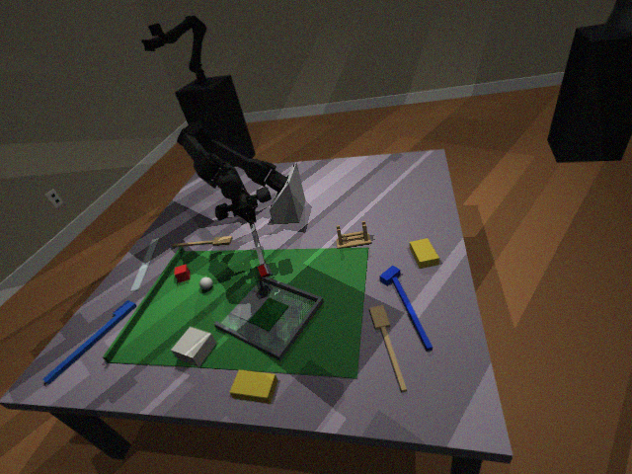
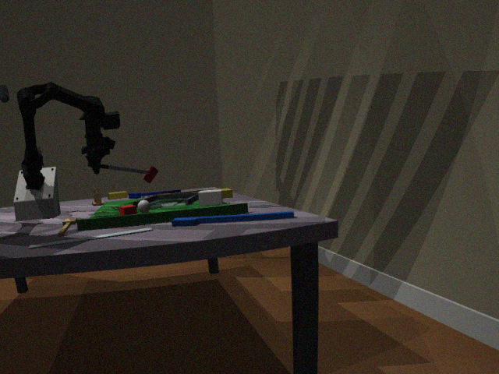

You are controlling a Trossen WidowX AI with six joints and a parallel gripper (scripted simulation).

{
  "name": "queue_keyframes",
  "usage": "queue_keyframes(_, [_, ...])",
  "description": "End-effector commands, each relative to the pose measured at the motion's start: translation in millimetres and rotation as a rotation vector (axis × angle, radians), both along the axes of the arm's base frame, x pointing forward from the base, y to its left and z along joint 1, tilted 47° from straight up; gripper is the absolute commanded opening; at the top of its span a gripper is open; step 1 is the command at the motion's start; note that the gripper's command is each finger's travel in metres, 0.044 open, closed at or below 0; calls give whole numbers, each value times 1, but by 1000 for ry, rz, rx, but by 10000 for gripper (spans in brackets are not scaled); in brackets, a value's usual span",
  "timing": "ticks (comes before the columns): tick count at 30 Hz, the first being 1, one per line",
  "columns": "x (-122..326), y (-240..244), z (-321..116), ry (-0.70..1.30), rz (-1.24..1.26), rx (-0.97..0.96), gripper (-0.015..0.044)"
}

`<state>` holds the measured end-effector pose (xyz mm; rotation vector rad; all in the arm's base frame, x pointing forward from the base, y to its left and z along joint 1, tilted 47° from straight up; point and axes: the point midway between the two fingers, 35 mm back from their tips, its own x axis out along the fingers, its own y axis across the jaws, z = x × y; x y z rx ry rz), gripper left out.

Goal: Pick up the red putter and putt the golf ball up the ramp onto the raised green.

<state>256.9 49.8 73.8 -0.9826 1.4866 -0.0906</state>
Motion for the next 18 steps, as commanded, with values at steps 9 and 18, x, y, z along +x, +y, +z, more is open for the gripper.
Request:
queue_keyframes(9, [-15, -51, 51, -333, -380, 4, 0])
queue_keyframes(18, [-32, -84, 83, -567, -616, -3, 0])
